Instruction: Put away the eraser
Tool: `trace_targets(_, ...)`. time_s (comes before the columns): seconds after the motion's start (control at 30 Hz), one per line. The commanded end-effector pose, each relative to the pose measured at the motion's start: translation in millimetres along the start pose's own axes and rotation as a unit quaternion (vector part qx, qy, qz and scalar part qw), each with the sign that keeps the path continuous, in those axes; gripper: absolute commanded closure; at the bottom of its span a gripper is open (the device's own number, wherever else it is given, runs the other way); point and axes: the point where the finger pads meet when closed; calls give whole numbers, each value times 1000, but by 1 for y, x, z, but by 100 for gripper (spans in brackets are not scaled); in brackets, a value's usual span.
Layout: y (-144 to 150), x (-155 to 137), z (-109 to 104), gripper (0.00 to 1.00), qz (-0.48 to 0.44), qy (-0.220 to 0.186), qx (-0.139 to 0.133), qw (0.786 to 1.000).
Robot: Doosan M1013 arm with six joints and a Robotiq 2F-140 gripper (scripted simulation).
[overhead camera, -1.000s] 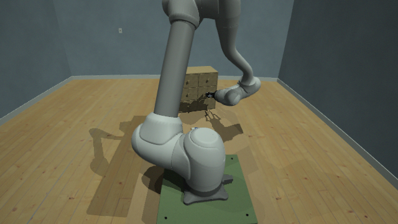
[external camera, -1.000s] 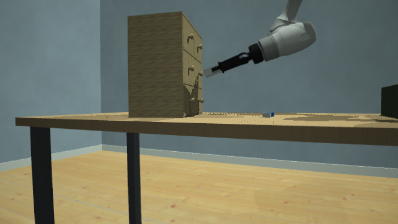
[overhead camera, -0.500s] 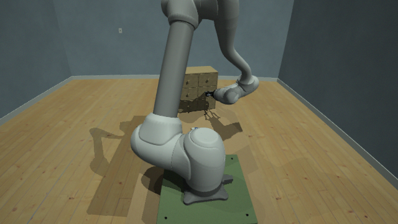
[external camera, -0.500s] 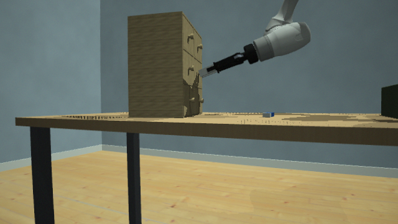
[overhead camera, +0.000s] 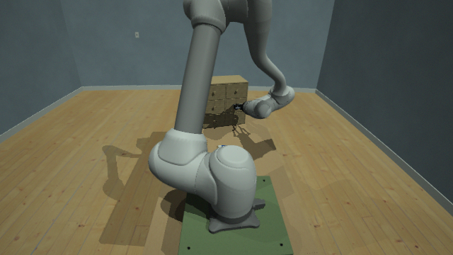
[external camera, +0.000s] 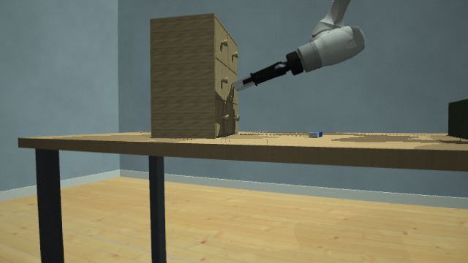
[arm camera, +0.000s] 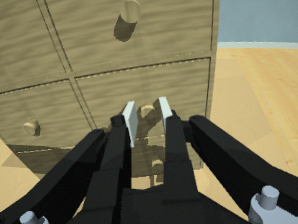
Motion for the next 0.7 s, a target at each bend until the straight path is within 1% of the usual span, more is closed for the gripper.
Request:
trace_targets(0.0,0,0,0,80,0,0,0,1000)
trace_targets(0.27,0,0,0,80,0,0,0,1000)
trace_targets(0.3,0,0,0,92,0,0,0,1000)
trace_targets(0.67,0,0,0,92,0,0,0,1000)
Point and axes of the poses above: the point where the finger pads meet when closed, its own z axis out along the fingers, its own y axis across the jaws, x = y × z, and after that the axes turned 7 degrees about z, right-handed
